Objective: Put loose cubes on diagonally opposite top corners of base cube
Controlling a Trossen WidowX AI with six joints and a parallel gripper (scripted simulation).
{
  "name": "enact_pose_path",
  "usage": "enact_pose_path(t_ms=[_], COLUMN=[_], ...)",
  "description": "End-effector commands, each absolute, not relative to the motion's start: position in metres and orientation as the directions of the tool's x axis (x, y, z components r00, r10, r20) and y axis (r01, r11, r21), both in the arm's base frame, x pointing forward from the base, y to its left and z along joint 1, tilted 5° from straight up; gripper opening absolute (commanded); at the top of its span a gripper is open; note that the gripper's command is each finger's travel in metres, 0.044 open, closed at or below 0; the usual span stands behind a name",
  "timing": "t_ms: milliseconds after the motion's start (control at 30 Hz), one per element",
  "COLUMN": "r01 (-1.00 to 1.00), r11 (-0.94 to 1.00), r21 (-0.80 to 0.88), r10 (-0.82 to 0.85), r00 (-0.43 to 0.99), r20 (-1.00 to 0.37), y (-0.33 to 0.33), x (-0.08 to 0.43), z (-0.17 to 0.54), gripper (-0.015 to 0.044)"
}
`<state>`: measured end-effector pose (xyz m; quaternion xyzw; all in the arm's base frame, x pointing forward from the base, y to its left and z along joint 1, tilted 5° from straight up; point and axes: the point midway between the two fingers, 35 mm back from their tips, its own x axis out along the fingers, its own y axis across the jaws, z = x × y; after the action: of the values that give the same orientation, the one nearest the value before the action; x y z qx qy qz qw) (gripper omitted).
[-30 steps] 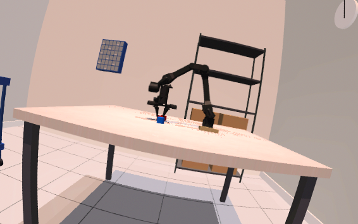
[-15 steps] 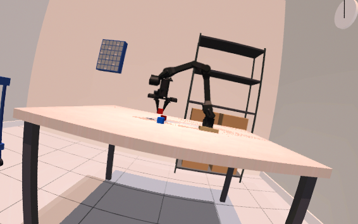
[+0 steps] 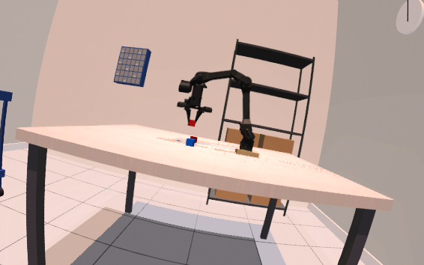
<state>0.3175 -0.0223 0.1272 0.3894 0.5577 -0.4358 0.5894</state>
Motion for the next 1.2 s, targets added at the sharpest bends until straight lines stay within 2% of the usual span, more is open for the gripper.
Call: enact_pose_path(t_ms=[0, 133, 467, 833, 1167], r01=[0.95, 0.941, 0.722, 0.331, -0.088], r11=[0.311, 0.338, 0.69, 0.941, 0.993], r21=[-0.023, -0.025, -0.053, -0.072, -0.075], r10=[-0.083, -0.083, -0.079, -0.077, -0.075], r00=[0.003, 0.003, 0.003, 0.002, 0.001], r20=[-0.997, -0.997, -0.997, -0.997, -0.997], y=[-0.022, -0.02, 0.006, 0.034, 0.057], x=[0.316, 0.315, 0.311, 0.303, 0.293], z=[0.14, 0.141, 0.128, 0.114, 0.102], gripper=[0.0105, 0.0105, 0.0105, 0.0105, 0.0105])
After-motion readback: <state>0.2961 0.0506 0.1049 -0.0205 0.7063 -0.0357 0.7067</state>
